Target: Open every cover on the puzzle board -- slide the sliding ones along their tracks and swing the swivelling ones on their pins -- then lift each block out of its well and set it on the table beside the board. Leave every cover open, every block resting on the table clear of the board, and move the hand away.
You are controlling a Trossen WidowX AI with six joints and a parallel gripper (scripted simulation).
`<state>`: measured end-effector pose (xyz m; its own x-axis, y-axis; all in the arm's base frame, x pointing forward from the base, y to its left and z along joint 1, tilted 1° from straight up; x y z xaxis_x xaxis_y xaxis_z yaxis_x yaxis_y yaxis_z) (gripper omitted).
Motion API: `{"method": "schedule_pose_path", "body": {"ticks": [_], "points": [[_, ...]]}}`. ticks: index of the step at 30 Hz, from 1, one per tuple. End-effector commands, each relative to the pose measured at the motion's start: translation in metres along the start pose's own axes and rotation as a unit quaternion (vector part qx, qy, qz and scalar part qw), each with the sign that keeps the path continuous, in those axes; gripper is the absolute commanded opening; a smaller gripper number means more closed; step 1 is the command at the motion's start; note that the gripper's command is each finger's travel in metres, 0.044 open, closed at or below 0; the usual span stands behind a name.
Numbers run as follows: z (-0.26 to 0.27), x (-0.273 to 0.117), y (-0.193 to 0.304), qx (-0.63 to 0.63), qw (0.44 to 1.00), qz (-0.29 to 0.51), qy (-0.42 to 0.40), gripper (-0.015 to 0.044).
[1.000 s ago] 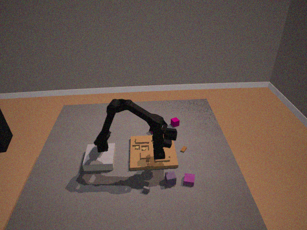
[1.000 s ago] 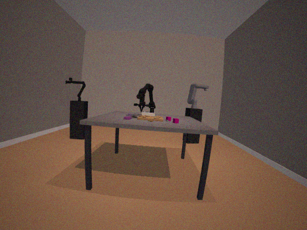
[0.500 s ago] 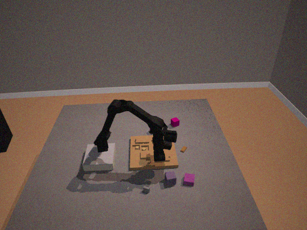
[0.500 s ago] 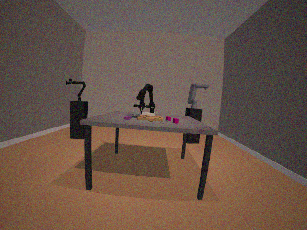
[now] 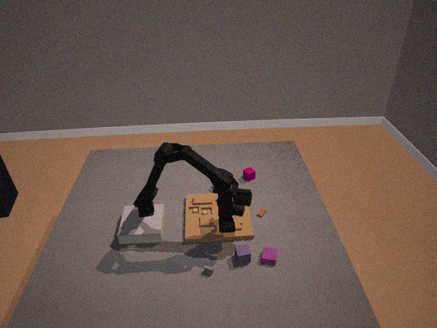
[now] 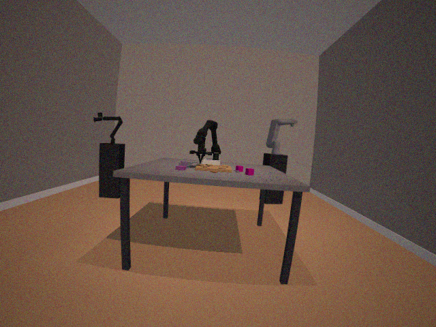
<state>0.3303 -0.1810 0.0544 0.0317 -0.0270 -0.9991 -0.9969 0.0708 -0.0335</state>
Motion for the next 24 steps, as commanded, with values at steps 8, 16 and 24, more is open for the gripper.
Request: {"method": "schedule_pose_path", "body": {"ticks": [8,16,24], "points": [[0.001,0.014,0.004,-0.002,1.000,0.006,-0.002,0.0000],[0.002,0.022,0.004,-0.002,1.000,0.006,-0.002,0.0000],[0.004,0.024,0.005,-0.002,1.000,0.006,-0.002,0.0000]]}}
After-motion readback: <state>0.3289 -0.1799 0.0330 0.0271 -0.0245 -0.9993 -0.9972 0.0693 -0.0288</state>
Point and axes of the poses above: the point midway between the two fingers, 35 mm back from their tips, its own x axis out along the fingers, its own z axis across the jaws, y = z × x, the point moved 2 cm from there along -x, back along the fingers, and after that the axes turned 6 degrees about -x, right-handed, at the moved point
